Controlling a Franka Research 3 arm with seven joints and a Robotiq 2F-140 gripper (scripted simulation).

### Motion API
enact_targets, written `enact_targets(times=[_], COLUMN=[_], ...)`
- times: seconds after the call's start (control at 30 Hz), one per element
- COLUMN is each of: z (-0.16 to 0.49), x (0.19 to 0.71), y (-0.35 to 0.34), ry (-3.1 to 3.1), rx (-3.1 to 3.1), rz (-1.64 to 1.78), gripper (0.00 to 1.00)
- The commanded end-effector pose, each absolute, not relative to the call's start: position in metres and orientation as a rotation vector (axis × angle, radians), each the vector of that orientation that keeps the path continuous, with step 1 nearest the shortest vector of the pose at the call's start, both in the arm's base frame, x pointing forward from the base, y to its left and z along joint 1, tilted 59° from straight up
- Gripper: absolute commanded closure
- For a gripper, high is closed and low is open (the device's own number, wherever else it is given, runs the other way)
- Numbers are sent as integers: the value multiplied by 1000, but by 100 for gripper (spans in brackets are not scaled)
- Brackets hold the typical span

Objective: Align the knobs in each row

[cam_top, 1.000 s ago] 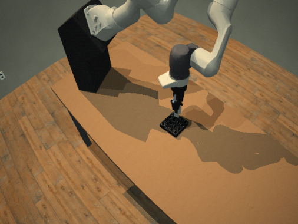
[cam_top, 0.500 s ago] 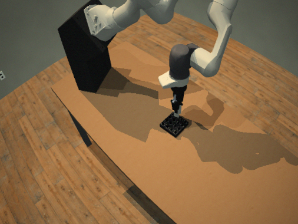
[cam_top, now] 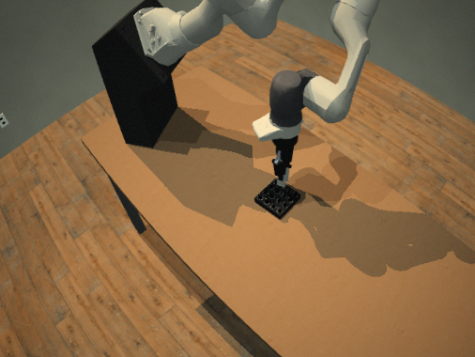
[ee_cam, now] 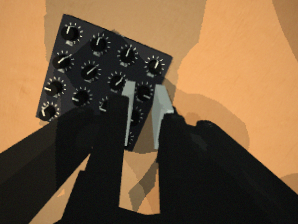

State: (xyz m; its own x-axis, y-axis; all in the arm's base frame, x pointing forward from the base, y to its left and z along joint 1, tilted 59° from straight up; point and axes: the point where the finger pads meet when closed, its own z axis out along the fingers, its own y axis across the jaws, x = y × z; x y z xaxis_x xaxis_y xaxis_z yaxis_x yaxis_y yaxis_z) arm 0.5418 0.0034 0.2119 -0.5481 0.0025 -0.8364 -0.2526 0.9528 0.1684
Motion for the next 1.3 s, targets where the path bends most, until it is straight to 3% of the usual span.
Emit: enact_targets(times=[0.0,1.27], z=[211,204], x=[541,553], y=[3,7], ry=[2130,2130], rx=[-179,-179], rz=[329,329], gripper=[88,88])
